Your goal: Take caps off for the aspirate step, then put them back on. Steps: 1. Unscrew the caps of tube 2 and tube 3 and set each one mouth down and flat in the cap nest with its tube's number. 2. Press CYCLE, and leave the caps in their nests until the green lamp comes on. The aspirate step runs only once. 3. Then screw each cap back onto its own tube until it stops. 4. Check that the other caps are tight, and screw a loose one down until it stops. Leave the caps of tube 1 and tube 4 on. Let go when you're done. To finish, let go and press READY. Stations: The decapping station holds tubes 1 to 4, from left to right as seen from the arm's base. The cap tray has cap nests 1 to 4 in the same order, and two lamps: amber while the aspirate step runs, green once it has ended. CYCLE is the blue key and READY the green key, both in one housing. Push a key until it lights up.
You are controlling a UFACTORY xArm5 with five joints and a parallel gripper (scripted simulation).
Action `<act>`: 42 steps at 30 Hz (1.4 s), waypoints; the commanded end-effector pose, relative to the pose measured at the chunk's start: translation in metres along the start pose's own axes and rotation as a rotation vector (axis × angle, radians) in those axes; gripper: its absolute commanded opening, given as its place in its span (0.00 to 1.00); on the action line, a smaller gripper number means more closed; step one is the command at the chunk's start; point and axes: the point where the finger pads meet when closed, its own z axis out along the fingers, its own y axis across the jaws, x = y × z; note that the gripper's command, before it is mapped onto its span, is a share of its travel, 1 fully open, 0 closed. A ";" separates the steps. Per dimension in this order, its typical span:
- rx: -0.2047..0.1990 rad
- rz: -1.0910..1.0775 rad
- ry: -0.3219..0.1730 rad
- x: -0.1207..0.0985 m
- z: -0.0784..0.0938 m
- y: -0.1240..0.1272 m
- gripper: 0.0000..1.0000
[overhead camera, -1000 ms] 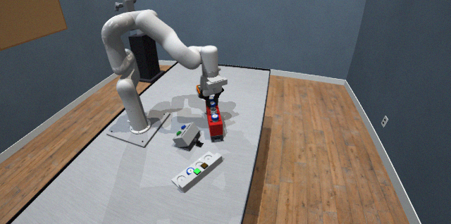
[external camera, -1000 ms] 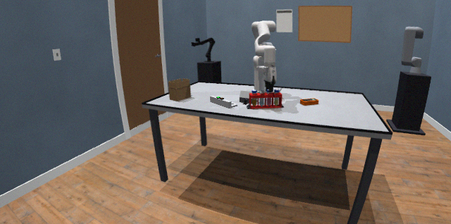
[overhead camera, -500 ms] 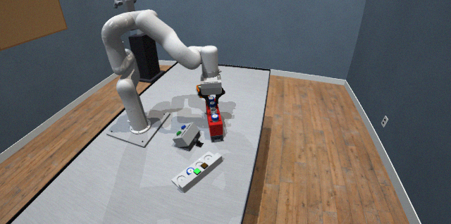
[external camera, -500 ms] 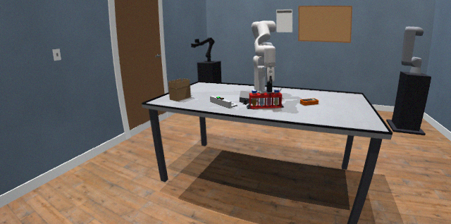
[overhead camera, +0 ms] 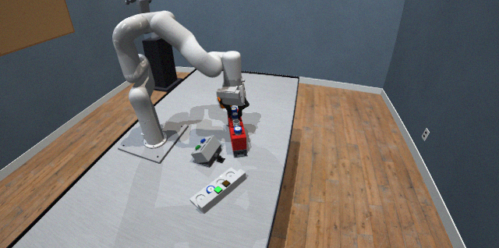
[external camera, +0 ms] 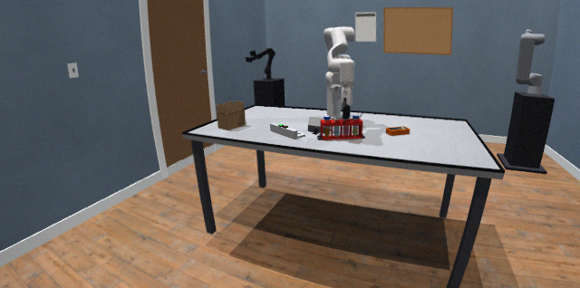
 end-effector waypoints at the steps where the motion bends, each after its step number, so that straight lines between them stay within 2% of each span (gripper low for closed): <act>1: 0.004 0.002 -0.002 -0.001 -0.002 -0.001 0.46; 9: 0.004 0.002 -0.002 -0.001 -0.002 -0.001 0.46; 24: 0.004 -0.598 0.000 -0.001 -0.003 -0.001 0.46; 26: 0.004 -0.598 0.000 -0.001 -0.003 -0.001 0.46; 31: 0.005 -0.783 0.000 -0.001 -0.003 -0.001 0.46; 36: 0.005 -0.783 0.000 -0.001 -0.003 -0.001 0.46; 37: 0.005 -0.783 0.000 -0.001 -0.003 -0.001 0.00; 42: 0.005 -0.783 0.000 -0.001 -0.003 -0.001 0.00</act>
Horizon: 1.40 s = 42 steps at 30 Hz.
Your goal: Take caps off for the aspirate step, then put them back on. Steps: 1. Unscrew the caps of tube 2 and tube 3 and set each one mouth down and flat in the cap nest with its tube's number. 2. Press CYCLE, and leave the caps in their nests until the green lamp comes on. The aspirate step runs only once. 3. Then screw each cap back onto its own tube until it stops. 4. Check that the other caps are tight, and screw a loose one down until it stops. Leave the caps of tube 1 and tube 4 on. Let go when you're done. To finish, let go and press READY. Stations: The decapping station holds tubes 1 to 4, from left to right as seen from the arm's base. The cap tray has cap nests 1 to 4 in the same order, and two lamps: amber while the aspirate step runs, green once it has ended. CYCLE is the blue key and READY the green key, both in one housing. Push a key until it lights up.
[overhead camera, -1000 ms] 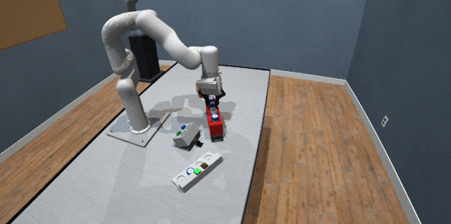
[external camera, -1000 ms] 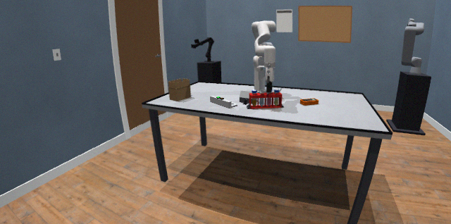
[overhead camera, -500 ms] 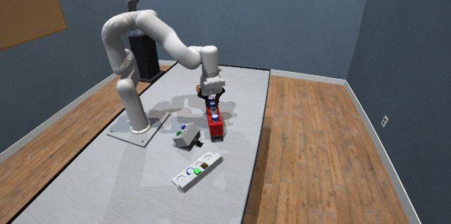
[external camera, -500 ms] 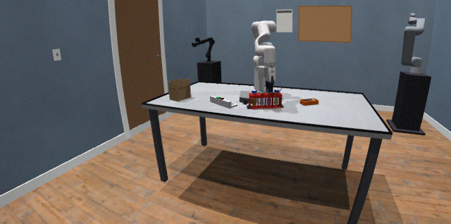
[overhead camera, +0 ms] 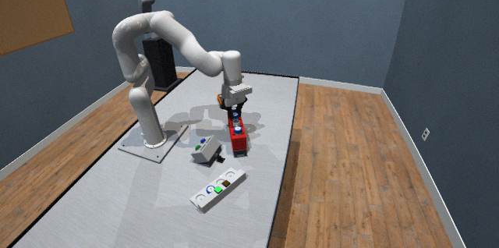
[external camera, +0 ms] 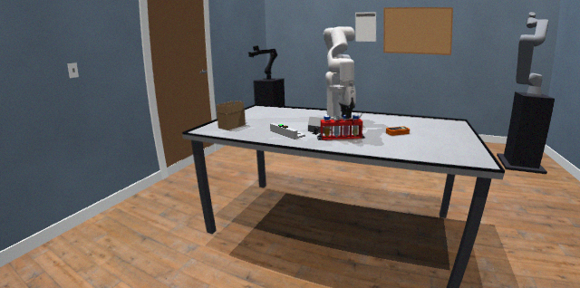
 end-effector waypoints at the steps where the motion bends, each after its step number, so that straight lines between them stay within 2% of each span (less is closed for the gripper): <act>1: 0.003 -0.001 0.001 0.001 -0.001 -0.001 0.00; 9: 0.004 0.000 0.002 0.001 -0.001 -0.001 0.00; 33: 0.004 0.733 0.000 0.001 0.000 -0.001 0.00; 40: 0.004 0.785 0.000 0.001 0.000 -0.001 0.00; 41: 0.004 0.785 0.000 0.001 0.000 -0.001 0.46; 42: 0.004 0.785 0.000 0.001 0.000 -0.001 0.46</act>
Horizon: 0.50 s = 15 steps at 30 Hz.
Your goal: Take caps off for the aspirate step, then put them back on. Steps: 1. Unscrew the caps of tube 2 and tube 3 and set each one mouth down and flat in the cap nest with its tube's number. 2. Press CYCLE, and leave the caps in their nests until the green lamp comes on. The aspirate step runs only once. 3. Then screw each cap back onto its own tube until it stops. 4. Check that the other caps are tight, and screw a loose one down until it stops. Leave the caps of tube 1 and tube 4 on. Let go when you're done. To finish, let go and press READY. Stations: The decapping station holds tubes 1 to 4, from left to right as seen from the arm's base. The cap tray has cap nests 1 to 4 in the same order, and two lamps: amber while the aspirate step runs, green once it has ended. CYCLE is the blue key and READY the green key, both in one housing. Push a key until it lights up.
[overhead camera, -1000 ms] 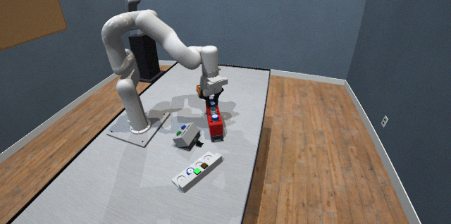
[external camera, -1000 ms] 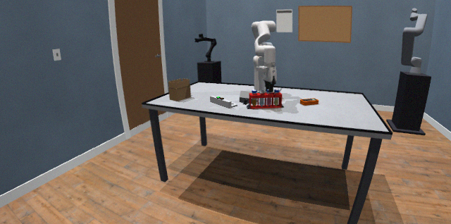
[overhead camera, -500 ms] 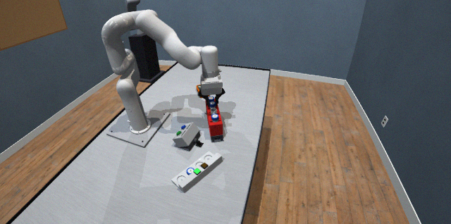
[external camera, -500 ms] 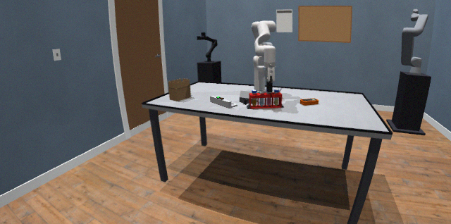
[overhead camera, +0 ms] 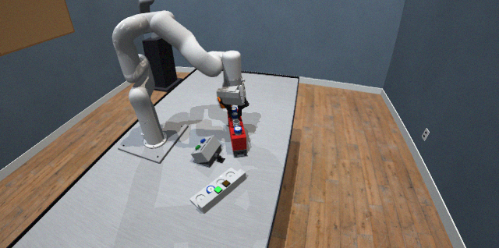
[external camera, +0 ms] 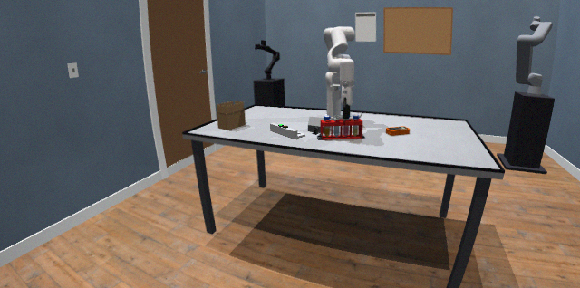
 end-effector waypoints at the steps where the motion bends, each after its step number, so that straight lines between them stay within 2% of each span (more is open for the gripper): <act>1: 0.003 0.009 -0.001 0.000 -0.001 -0.001 0.46; 11: 0.003 0.009 -0.001 0.000 -0.001 -0.001 0.46; 15: 0.003 -0.151 -0.001 0.000 -0.002 -0.001 0.46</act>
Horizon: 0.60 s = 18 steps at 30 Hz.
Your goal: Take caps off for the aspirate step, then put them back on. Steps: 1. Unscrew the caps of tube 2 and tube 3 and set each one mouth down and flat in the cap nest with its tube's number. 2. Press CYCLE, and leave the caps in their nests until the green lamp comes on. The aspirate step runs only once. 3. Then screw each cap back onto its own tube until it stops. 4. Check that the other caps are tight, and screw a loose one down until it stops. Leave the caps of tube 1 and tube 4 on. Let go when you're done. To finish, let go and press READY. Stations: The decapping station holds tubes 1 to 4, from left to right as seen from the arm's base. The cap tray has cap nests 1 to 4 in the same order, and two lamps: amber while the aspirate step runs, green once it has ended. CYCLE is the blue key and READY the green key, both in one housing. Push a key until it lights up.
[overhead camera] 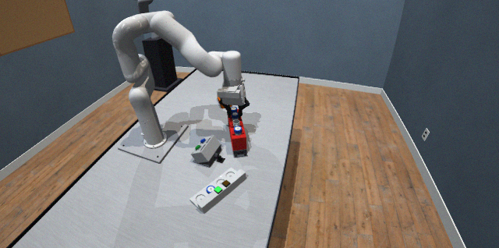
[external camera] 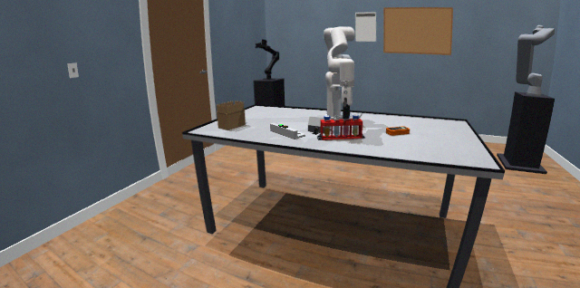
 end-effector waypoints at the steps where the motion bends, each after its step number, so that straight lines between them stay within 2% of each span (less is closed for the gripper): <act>1: 0.004 -0.158 -0.001 0.000 -0.002 -0.001 0.46; 10: 0.004 -0.518 0.000 -0.001 -0.002 -0.001 0.46; 12: 0.004 -0.518 0.000 -0.001 -0.002 -0.001 0.46; 18: 0.004 -0.743 0.000 -0.001 -0.002 -0.001 0.46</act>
